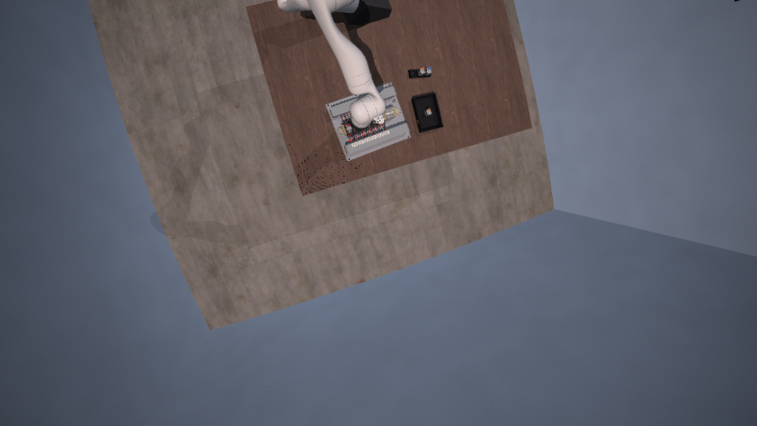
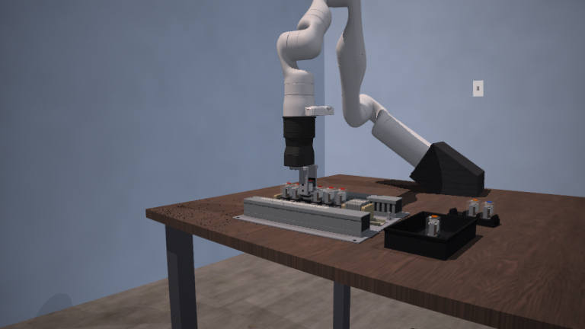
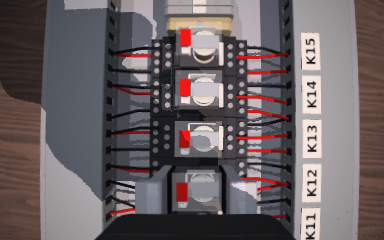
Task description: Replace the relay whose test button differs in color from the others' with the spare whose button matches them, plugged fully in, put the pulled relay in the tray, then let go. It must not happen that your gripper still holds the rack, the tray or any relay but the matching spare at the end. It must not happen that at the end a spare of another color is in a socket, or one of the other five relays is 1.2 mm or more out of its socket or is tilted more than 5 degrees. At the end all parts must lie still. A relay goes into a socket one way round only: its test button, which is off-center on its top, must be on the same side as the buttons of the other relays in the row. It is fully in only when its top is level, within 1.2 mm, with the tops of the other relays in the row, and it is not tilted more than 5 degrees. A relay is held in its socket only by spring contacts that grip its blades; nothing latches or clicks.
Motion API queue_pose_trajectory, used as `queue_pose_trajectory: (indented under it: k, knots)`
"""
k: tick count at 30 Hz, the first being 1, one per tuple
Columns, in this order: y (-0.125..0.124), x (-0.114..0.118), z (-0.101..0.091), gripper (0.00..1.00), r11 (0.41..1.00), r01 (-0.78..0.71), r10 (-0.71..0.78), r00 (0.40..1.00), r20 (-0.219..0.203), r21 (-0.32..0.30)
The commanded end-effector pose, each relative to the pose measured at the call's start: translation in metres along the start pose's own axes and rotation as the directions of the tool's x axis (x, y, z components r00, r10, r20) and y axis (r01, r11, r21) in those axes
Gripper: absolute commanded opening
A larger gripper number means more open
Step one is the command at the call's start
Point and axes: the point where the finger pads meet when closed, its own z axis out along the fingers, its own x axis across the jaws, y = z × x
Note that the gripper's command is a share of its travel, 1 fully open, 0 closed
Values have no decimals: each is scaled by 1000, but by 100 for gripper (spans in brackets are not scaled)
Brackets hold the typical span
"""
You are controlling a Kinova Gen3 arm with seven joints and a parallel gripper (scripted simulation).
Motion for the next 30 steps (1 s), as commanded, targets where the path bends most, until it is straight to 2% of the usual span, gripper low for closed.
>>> queue_pose_trajectory:
  k: [1,30]
  knots:
    - [0,1,-2,0,1000,-5,5,1000,-2,2]
    - [0,1,-1,0,1000,-1,1,1000,-2,2]
